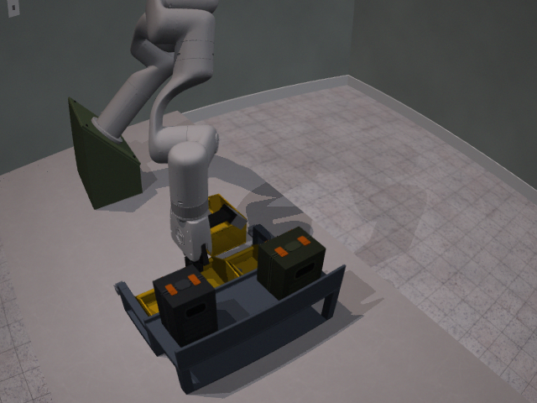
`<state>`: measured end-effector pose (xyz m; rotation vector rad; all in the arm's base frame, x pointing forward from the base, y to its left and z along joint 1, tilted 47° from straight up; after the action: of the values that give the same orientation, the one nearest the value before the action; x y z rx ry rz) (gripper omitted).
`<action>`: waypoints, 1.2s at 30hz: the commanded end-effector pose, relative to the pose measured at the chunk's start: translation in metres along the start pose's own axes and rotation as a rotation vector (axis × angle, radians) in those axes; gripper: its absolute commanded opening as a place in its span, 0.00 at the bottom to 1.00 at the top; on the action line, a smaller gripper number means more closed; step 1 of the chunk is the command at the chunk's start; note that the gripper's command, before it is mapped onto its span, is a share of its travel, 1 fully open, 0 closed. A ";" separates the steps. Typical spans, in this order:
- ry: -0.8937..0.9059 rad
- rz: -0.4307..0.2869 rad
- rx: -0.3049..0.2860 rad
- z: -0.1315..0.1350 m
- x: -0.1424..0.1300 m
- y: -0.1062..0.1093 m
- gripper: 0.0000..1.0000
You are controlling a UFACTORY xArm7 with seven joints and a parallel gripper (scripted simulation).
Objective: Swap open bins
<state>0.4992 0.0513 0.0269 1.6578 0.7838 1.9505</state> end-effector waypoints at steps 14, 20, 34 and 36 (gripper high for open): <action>0.000 -0.003 -0.004 -0.004 -0.001 0.002 0.00; 0.000 -0.003 -0.004 -0.011 0.000 0.002 0.00; 0.000 -0.003 -0.004 -0.034 0.002 0.002 0.00; 0.000 -0.003 -0.004 -0.039 0.003 0.002 0.00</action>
<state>0.4686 0.0492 0.0254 1.6577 0.7843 1.9505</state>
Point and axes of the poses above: the point where the finger pads meet when closed, its own y axis back along the fingers, its own z axis across the jaws, x = y × z, the point moved 10 cm from there along y, back along the fingers, and after that the axes turned 5 degrees about y, right-handed, at the moved point
